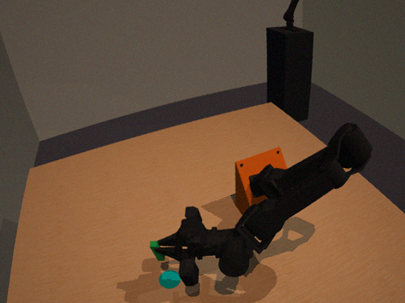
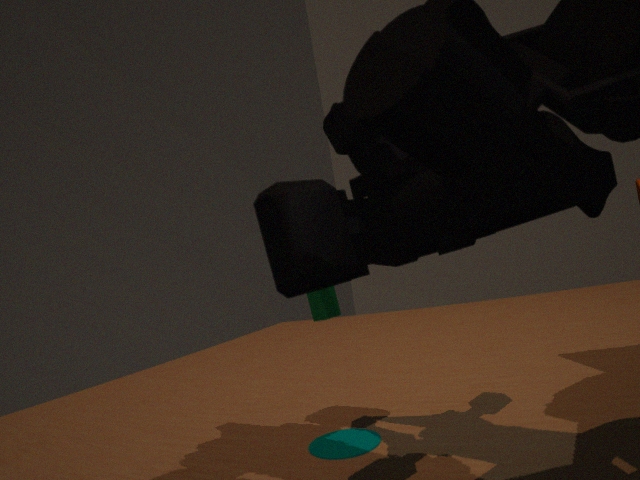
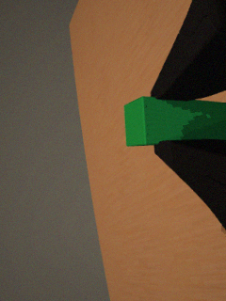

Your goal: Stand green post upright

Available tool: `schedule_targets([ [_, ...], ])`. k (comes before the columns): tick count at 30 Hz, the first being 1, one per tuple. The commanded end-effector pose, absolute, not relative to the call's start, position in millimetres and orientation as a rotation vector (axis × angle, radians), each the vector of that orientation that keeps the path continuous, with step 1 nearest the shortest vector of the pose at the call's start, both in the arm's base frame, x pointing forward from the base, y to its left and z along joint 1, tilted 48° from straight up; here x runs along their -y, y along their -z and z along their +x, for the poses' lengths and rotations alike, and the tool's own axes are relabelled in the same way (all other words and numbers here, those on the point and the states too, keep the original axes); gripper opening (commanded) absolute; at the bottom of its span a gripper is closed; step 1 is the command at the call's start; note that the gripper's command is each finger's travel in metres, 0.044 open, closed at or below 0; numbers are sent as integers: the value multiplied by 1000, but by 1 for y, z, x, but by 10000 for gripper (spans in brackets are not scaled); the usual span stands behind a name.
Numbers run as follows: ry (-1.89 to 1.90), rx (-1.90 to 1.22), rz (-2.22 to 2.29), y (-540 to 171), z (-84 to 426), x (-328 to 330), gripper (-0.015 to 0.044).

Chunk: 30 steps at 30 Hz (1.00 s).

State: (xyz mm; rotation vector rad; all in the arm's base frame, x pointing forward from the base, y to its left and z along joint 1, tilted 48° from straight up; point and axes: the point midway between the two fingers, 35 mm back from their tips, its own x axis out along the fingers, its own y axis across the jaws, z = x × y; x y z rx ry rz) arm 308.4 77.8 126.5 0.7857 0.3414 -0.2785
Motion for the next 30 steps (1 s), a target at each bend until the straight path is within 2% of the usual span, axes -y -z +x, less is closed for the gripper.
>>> schedule_targets([
  [1,281,-307,812,-130,306,-76,23],
  [30,286,-289,834,-117,306,-93,23],
])
